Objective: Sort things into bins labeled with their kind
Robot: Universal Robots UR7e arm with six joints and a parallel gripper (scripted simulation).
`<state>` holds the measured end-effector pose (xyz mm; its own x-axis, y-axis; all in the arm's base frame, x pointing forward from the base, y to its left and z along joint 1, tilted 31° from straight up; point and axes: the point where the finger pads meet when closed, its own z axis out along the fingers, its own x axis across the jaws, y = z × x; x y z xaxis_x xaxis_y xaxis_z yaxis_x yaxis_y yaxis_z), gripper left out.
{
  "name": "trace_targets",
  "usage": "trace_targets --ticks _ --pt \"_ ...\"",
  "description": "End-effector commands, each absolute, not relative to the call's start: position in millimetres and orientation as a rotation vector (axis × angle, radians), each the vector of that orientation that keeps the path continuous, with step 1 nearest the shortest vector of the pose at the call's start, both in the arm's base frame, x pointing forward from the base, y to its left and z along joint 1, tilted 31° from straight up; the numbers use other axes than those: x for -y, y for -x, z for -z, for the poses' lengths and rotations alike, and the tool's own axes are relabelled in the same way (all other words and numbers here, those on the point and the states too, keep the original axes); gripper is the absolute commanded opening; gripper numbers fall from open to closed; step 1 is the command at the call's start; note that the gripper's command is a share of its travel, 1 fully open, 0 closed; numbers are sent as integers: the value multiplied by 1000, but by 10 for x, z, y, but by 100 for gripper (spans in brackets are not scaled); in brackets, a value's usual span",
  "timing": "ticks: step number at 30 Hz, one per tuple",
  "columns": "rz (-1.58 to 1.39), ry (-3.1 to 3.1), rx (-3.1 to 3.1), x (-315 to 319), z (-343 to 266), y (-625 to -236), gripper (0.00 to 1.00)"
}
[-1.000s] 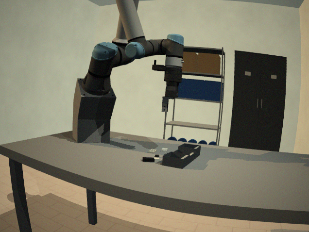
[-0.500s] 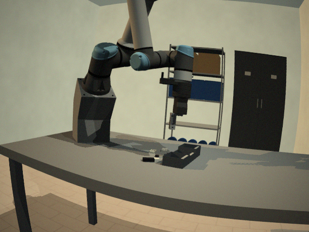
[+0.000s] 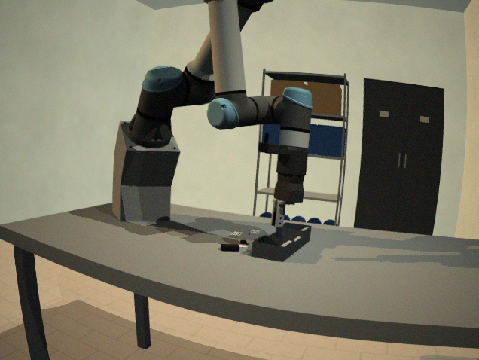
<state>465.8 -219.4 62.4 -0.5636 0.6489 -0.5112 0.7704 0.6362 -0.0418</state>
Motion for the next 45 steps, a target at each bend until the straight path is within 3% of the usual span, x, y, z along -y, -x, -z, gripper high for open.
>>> trace_targets --ticks 1,45 --pt "406 -925 -2494 2213 -623 -4682 31" --pt "731 588 -2771 2214 -623 -4682 31"
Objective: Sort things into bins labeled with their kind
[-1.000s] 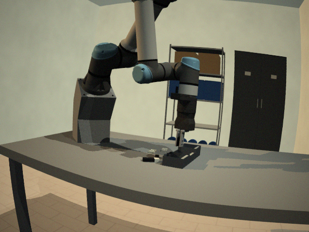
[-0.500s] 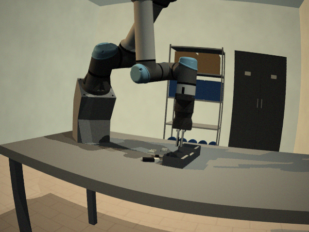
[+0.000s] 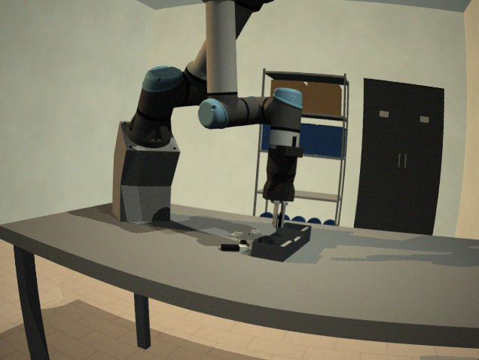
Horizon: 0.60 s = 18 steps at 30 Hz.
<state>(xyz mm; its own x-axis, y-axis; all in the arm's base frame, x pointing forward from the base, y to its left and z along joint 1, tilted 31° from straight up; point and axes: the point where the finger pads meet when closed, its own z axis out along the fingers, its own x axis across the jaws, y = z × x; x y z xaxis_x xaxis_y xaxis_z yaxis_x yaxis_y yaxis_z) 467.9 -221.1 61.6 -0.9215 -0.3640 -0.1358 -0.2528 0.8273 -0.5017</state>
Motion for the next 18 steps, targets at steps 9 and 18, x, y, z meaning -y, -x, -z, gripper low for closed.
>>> trace_targets --ticks 9,18 --pt "785 1000 -2713 2213 -622 -4682 31" --pt "816 1350 -2615 2214 -623 -4682 31"
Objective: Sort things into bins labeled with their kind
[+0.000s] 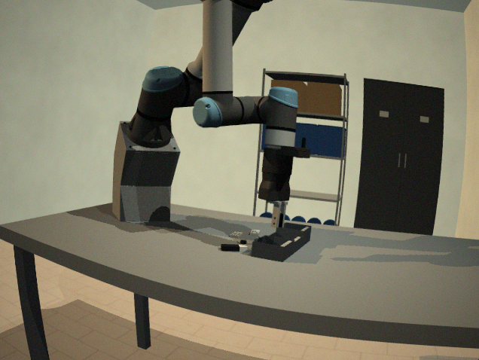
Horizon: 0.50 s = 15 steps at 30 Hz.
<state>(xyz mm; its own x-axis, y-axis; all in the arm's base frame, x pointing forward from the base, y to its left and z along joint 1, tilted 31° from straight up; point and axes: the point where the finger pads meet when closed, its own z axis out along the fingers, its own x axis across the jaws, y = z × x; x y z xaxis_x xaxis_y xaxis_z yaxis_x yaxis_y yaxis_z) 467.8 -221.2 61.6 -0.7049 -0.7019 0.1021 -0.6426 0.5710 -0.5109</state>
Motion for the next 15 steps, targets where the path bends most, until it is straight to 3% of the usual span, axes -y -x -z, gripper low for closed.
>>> trace_targets --ticks 1,15 --pt "817 1376 -2606 2214 -623 -4682 31" --pt "828 1776 -2419 2213 -622 -4682 31"
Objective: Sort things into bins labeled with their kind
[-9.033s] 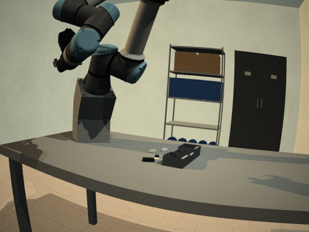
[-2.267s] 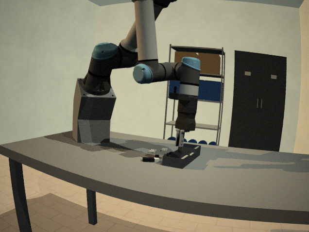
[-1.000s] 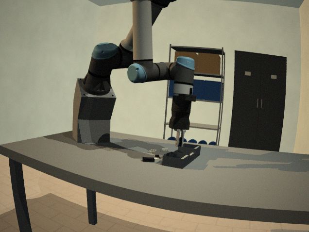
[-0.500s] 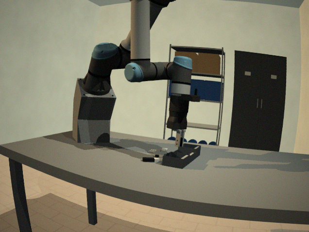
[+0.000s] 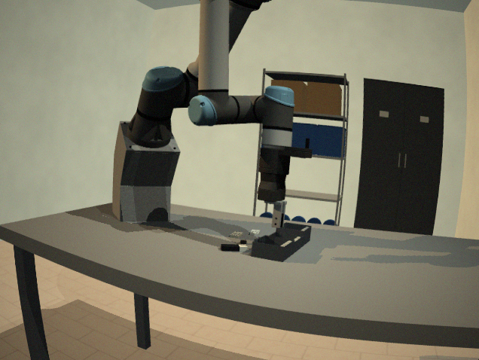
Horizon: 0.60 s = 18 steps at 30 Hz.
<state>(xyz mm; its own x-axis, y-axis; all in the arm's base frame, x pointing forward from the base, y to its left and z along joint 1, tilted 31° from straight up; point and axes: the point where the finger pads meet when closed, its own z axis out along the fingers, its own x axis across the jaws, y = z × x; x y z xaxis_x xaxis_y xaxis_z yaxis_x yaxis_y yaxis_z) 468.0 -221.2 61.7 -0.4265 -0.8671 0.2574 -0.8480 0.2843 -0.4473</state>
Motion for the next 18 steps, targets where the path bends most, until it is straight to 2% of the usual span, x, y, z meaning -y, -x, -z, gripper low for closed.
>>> trace_targets --ticks 1,18 --pt "828 1776 -2419 2213 -622 -4682 31" --pt "828 1776 -2419 2362 -303 -4803 31"
